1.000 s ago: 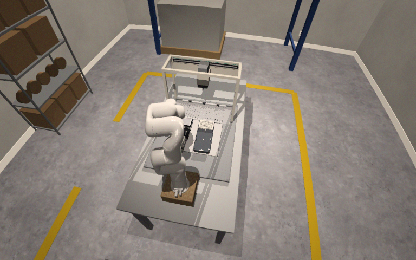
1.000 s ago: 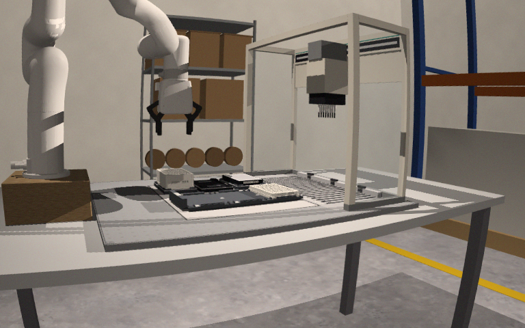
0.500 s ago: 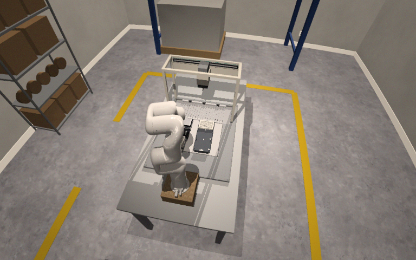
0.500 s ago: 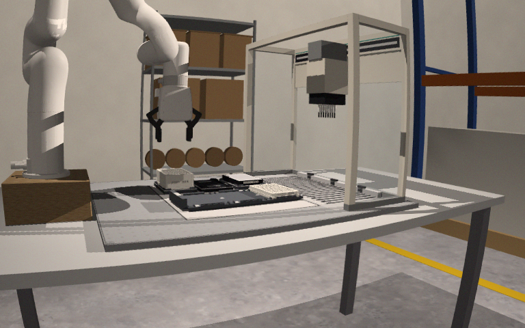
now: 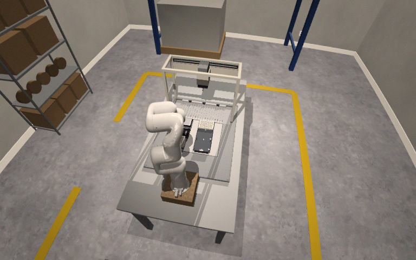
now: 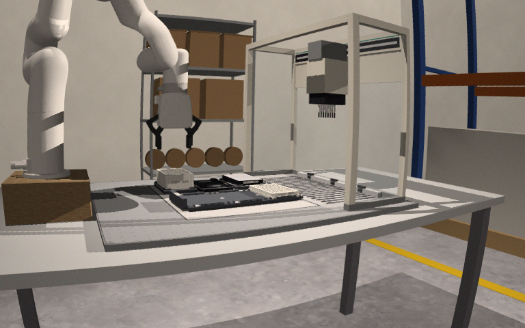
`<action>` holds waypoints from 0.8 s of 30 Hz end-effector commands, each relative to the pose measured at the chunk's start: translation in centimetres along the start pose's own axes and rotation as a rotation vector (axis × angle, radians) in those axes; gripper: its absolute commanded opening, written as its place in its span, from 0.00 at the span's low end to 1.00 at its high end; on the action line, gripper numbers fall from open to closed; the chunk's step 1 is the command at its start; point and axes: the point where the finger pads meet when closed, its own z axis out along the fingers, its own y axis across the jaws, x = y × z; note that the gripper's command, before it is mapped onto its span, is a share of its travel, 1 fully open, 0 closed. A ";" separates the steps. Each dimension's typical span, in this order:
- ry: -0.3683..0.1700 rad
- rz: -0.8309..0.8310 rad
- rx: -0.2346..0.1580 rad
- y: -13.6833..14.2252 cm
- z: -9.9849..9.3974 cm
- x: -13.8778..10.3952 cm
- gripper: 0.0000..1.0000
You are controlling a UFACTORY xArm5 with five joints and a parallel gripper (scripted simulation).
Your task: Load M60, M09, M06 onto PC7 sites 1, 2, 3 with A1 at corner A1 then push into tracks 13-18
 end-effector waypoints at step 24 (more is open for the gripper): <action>0.003 0.000 -0.003 0.1 3.6 0.1 1.00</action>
